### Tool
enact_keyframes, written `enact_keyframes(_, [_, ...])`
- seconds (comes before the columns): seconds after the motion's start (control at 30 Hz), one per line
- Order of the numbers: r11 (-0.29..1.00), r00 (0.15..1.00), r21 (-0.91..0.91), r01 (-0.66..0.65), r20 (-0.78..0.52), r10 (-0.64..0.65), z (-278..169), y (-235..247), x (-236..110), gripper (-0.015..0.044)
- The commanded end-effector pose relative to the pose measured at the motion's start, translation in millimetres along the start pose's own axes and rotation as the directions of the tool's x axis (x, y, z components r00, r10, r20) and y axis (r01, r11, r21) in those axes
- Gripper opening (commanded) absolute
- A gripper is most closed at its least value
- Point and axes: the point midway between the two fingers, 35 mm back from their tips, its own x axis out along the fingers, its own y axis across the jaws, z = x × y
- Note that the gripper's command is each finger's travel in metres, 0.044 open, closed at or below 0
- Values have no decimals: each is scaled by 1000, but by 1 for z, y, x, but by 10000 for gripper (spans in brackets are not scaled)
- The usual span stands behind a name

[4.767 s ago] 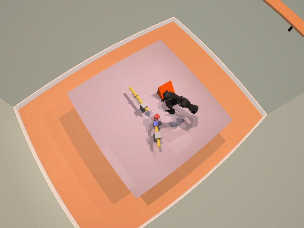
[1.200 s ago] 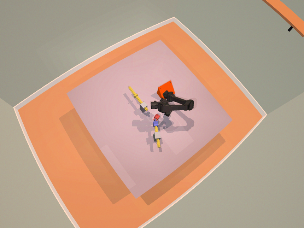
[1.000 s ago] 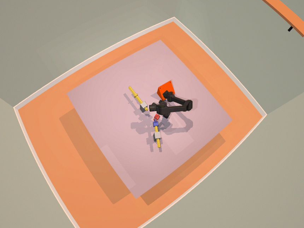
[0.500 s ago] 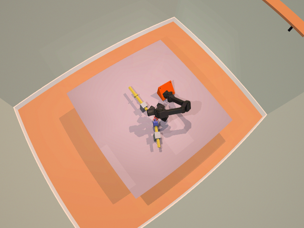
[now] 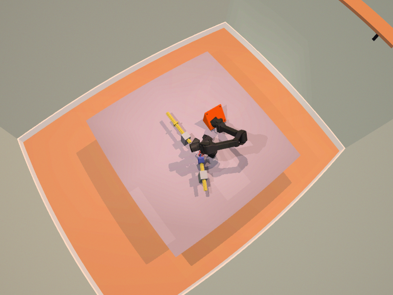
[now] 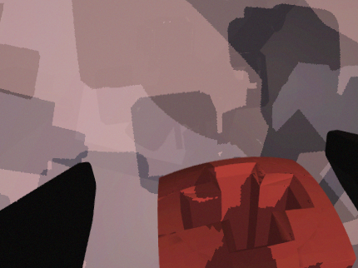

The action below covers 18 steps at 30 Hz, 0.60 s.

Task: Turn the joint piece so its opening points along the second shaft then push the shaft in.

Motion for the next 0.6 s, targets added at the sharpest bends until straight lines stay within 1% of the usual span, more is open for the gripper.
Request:
enact_keyframes(0.0, [1000, 1000, 4, 3, -7, -3, 0, -1, 2, 387])
enact_keyframes(0.27, [1000, 1000, 4, 3, -7, -3, 0, -1, 2, 182])
enact_keyframes(0.57, [1000, 1000, 4, 3, -7, -3, 0, -1, 2, 182])
